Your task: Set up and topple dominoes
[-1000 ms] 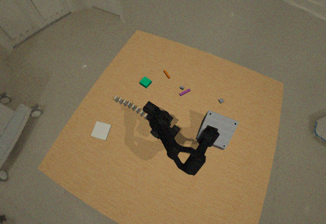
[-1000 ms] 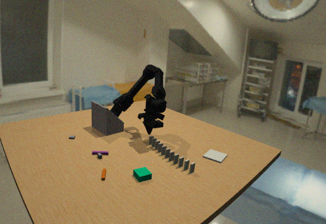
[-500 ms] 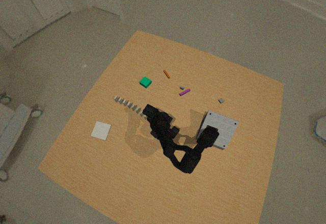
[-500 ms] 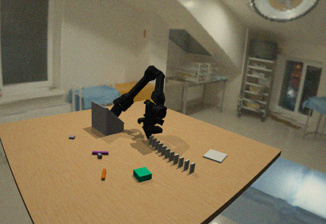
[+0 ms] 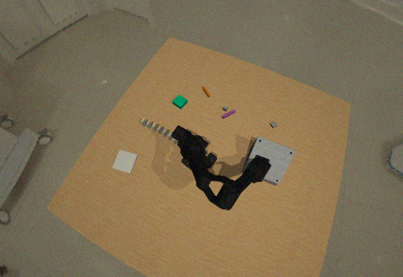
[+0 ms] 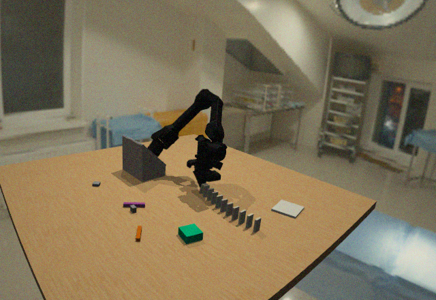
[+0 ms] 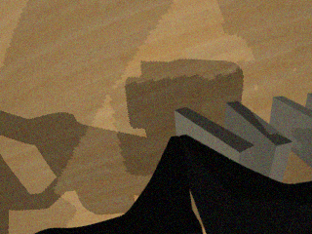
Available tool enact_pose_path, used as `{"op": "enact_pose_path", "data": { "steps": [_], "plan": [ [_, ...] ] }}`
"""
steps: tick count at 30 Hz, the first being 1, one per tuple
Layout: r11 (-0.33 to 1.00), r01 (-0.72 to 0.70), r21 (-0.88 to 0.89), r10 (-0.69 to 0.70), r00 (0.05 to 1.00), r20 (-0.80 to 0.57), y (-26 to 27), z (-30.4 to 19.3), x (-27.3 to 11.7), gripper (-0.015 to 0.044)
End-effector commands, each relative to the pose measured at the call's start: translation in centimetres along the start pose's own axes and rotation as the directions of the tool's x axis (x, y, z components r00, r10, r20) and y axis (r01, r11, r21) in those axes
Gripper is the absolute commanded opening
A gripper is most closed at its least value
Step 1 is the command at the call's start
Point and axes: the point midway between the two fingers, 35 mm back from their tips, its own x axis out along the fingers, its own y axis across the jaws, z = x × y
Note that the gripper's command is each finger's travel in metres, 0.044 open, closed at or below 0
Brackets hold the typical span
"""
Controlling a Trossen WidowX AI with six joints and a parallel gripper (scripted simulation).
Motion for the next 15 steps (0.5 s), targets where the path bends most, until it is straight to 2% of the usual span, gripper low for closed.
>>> {"op": "enact_pose_path", "data": {
  "steps": [1,9,15],
  "plan": [
    [1.000,-0.005,0.001,0.005,1.000,-0.005,0.0,0.0,-0.3,0.0000],
    [1.000,-0.006,-0.001,0.006,1.000,-0.004,-2.2,-0.1,-5.4,0.0000],
    [1.000,-0.002,-0.002,0.002,1.000,-0.001,-2.4,-0.1,-5.9,0.0000]
  ]
}}
